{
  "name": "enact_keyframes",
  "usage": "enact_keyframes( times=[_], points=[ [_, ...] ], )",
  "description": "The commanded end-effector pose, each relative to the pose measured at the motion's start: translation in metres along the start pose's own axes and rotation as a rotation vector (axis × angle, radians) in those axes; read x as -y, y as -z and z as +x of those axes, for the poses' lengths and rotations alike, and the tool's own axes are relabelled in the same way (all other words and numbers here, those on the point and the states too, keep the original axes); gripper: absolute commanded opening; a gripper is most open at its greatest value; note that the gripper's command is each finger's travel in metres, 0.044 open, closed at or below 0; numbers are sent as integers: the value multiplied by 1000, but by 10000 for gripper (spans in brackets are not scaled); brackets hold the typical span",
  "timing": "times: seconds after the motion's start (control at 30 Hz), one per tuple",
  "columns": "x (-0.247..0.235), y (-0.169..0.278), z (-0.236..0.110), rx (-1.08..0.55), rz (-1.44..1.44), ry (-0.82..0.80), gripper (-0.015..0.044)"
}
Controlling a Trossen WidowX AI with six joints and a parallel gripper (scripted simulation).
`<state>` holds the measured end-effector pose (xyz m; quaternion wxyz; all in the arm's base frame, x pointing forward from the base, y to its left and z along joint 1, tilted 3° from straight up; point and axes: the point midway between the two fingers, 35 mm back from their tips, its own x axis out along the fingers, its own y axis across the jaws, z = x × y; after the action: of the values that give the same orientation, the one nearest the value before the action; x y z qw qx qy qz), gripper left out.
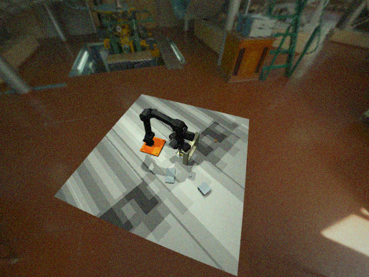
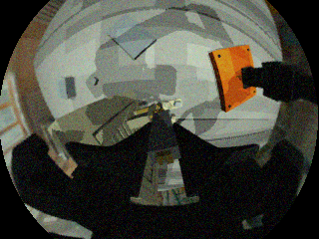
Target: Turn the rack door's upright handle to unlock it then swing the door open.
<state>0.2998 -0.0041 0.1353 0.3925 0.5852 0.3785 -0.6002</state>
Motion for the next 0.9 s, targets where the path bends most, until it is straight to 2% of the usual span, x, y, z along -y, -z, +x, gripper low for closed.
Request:
enact_keyframes(
  times=[0.0,0.17,0.2,0.3,0.87],
  points=[
    [0,-2,0,2,19,-1,142],
    [0,-2,0,2,19,-1,274],
    [0,-2,0,2,19,-1,283],
    [0,-2,0,2,-54,-1,283],
    [0,-2,0,2,-896,0,283]
  ],
)
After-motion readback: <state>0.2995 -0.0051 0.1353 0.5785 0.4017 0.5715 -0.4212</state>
